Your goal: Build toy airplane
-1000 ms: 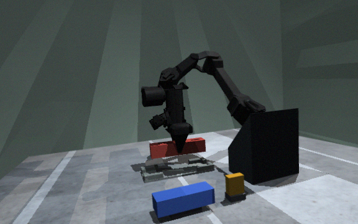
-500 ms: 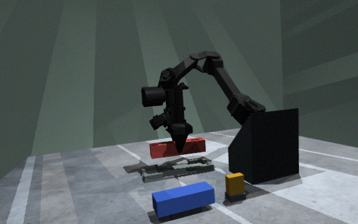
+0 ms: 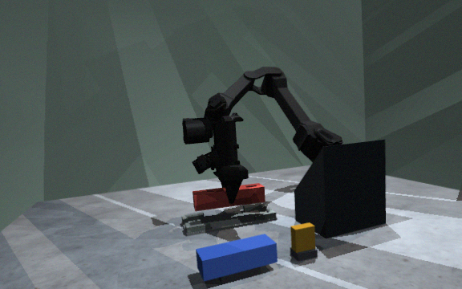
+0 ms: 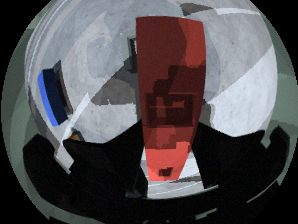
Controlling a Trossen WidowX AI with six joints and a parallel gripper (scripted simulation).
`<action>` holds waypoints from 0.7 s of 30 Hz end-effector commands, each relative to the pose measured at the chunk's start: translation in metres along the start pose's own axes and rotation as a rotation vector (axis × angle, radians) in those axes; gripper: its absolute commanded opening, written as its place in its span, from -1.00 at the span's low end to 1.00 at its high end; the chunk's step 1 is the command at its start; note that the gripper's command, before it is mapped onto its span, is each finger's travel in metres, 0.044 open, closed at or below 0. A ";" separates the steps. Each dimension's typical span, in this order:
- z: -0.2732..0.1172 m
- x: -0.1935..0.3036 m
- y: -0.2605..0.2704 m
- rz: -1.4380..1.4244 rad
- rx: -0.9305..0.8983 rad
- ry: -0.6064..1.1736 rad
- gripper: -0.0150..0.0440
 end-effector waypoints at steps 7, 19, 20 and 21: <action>0.018 0.001 0.000 -0.007 0.006 0.000 0.17; 0.023 0.001 -0.001 -0.001 0.003 0.001 0.12; 0.023 0.001 -0.001 -0.001 0.003 0.001 0.10; 0.023 0.001 -0.001 -0.001 0.003 0.001 0.08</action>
Point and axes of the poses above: the point midway between the two fingers, 35 mm back from their tips, its own z axis out along the fingers, its own y axis across the jaws, x = y × z, the point moved 9 cm from there along -z, back along the fingers, and after that the axes turned 3 degrees about z, right-handed, at the moved point
